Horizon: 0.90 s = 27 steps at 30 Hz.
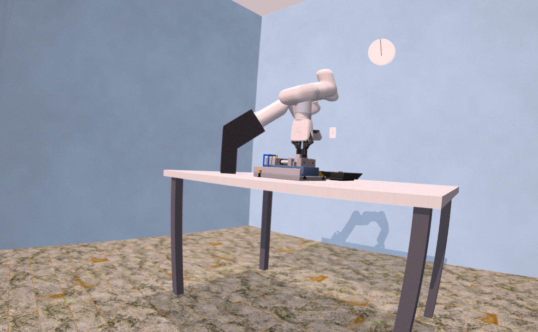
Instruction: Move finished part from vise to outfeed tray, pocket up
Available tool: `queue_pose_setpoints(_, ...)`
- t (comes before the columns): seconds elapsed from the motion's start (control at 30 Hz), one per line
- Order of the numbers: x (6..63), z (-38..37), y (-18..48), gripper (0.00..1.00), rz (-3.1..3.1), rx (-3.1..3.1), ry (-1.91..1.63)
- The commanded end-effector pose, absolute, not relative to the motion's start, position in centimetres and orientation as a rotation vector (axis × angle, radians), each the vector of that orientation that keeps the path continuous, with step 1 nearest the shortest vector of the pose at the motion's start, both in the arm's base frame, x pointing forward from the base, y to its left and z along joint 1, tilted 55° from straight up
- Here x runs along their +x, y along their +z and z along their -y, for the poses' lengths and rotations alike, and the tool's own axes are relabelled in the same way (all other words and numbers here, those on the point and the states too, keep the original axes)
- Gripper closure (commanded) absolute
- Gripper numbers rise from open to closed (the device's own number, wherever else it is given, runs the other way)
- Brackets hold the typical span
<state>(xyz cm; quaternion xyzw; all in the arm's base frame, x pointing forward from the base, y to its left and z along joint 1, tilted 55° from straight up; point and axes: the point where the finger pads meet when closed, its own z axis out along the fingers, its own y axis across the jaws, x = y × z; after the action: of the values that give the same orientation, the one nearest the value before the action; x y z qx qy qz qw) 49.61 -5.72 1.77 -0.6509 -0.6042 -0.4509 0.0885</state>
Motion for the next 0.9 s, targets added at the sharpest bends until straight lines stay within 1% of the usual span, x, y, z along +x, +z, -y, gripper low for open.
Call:
queue_pose_setpoints(0.0,49.6,5.9,1.8,1.00,1.799,-1.941,-1.342)
queue_pose_setpoints(0.87,48.7,7.2,2.9,1.00,1.799,-1.941,-1.342)
